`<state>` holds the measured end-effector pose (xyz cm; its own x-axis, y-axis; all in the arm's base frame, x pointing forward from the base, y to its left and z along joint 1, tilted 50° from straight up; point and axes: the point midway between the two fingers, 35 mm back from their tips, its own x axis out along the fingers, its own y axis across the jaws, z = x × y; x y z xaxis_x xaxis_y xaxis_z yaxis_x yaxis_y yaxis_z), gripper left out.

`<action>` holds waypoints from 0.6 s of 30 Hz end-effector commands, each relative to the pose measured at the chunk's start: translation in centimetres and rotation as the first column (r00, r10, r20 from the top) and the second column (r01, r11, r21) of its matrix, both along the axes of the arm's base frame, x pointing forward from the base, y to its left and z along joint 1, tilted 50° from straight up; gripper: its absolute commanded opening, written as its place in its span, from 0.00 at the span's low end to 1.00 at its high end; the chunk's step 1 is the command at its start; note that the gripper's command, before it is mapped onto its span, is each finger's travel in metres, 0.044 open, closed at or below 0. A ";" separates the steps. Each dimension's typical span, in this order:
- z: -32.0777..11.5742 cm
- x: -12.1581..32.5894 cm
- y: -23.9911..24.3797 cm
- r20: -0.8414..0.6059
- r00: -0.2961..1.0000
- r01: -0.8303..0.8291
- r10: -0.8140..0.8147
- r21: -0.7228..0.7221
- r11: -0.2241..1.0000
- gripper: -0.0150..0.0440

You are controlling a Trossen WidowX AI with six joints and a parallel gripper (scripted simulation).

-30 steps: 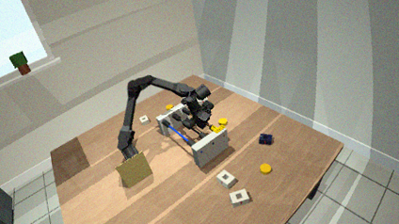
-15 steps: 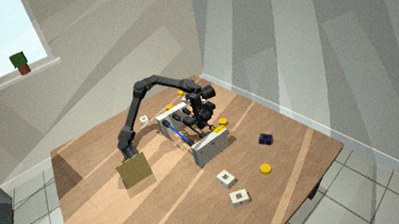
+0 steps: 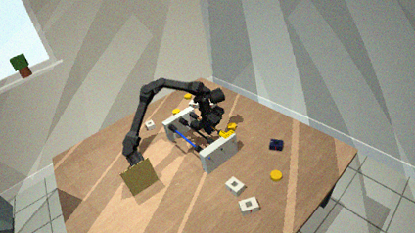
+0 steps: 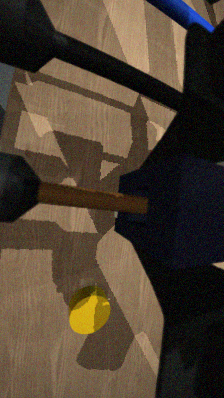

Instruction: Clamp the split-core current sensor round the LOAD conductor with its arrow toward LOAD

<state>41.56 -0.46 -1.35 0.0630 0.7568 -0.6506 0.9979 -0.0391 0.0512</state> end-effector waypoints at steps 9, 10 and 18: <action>0.0 0.0 0.0 0.000 1.000 0.000 0.000 0.000 1.000 0.69; 0.0 0.0 0.0 0.000 1.000 0.000 0.000 0.000 1.000 0.69; 0.0 0.0 0.0 0.000 1.000 0.000 0.000 0.000 1.000 0.69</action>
<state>41.57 -0.46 -1.32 0.0629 0.7569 -0.6505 0.9979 -0.0390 0.0511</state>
